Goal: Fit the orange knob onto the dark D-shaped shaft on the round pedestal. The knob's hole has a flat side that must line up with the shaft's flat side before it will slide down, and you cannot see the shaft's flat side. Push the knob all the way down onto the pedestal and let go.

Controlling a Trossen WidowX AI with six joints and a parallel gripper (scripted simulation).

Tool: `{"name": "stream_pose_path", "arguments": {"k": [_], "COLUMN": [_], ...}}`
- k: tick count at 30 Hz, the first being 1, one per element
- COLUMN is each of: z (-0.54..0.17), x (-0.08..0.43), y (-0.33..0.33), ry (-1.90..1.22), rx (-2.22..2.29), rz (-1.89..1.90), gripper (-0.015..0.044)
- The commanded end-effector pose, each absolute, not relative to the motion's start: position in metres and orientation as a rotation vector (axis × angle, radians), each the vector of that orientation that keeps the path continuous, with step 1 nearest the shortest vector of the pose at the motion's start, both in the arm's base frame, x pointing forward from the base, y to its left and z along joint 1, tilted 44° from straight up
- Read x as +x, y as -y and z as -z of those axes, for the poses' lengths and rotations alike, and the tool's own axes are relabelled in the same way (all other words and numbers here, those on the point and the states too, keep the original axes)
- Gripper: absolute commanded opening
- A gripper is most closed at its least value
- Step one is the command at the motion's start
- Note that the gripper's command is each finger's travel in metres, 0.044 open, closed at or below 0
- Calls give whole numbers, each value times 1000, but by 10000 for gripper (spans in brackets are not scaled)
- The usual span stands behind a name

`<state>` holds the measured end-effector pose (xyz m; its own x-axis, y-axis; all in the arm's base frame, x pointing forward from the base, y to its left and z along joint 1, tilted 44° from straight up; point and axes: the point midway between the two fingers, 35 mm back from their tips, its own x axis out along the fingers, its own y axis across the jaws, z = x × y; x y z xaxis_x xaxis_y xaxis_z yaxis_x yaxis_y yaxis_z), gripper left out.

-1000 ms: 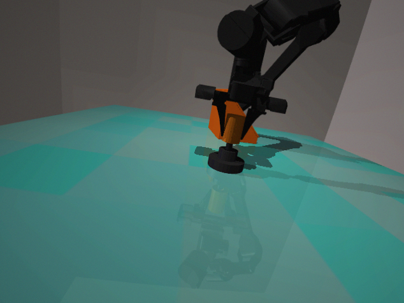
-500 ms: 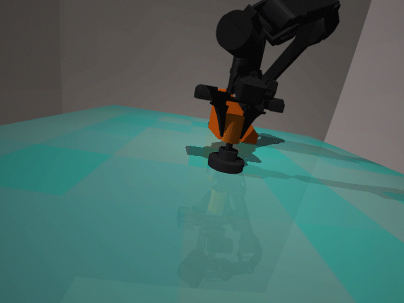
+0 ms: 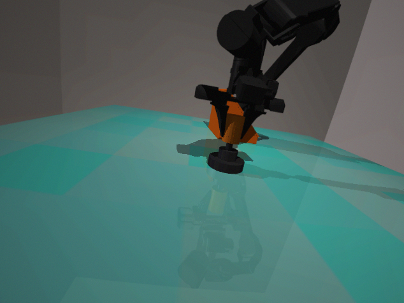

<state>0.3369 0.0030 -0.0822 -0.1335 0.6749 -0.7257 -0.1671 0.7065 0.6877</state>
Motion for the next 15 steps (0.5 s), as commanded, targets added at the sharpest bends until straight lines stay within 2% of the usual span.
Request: {"name": "stream_pose_path", "arguments": {"k": [1, 15], "z": [78, 82], "x": [339, 338], "y": [-3, -3], "ry": [-1538, -1441], "rx": [429, 274], "rz": [-767, -918], "gripper": [0, 0]}}
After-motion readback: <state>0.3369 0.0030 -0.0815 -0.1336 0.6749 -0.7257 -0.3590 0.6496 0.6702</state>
